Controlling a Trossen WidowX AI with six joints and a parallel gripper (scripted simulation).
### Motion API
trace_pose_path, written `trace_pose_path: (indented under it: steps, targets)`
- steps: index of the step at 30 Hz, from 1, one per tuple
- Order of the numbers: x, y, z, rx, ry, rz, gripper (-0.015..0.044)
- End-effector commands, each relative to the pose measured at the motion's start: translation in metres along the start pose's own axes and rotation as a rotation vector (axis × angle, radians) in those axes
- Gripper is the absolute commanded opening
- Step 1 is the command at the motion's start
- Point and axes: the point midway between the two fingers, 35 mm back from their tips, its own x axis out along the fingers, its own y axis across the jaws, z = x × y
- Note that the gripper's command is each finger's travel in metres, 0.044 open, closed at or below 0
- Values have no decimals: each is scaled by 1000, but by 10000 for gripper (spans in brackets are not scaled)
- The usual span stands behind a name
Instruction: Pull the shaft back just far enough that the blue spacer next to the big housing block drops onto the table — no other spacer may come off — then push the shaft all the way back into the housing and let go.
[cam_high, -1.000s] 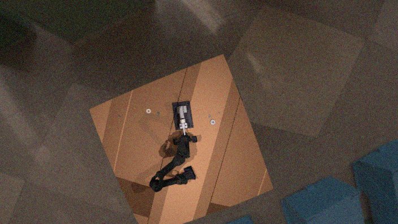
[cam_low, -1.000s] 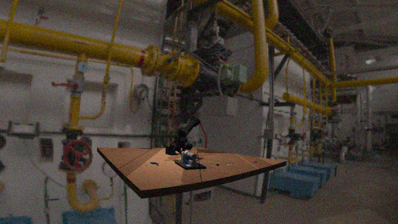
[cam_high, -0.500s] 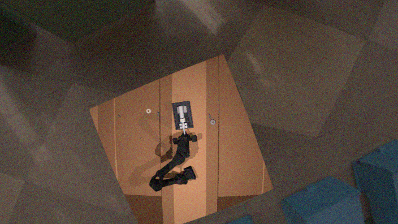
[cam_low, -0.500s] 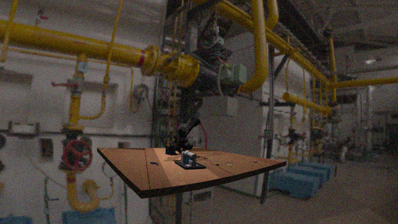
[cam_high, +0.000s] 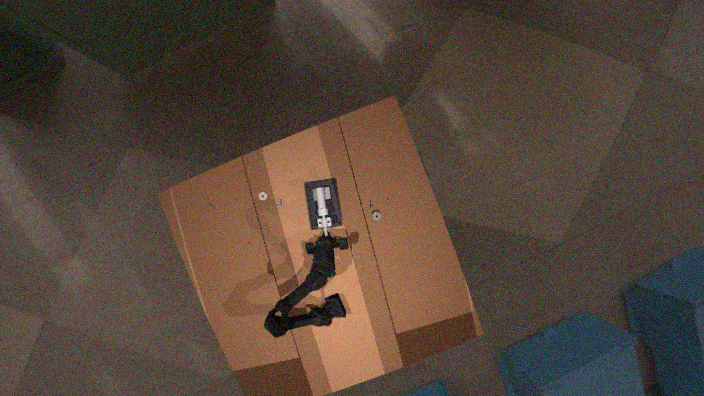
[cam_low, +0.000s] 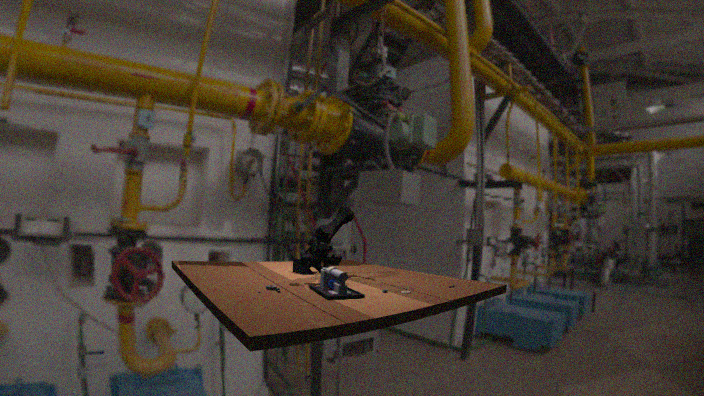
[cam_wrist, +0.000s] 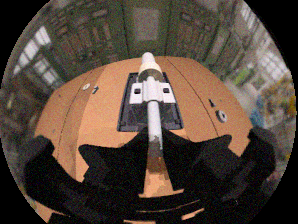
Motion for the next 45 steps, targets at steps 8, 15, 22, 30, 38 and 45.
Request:
trace_pose_path:
  steps: [8,15,22,30,38,45]
  targets:
    - [3,1,5,-1,-5,1,0]
    - [5,1,7,-1,-5,1,0]
    - [5,1,7,-1,-5,1,0]
    - [3,1,5,4,-2,3,0]
    - [4,1,6,-1,-5,1,0]
    - [4,1,6,-1,-5,1,0]
